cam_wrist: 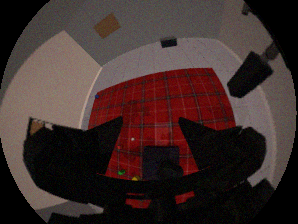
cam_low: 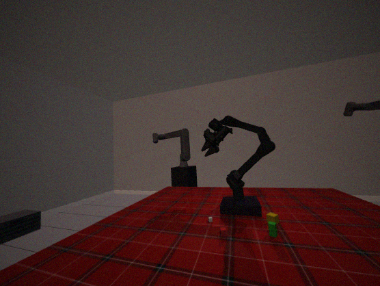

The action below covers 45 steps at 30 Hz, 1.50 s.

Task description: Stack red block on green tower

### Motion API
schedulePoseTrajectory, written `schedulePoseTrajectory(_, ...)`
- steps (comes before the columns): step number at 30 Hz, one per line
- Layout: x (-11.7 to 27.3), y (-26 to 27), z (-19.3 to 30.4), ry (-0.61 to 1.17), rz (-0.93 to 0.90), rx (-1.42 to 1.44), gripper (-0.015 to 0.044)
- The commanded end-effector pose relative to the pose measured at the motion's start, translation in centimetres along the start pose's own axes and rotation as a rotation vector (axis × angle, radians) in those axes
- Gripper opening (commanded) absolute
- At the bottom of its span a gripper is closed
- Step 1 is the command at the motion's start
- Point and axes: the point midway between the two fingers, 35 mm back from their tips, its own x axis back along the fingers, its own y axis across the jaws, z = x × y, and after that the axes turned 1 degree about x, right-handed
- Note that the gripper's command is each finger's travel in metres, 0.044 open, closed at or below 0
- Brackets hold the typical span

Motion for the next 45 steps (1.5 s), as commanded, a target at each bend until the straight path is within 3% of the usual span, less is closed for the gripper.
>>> schedulePoseTrajectory(1,-1.1,0.2,-0.5,0.055,-0.031,0.058,0.044)
schedulePoseTrajectory(30,-11.3,8.6,1.3,0.434,-0.264,0.585,0.044)
schedulePoseTrajectory(45,-14.7,14.6,8.0,0.635,-0.357,0.896,0.044)
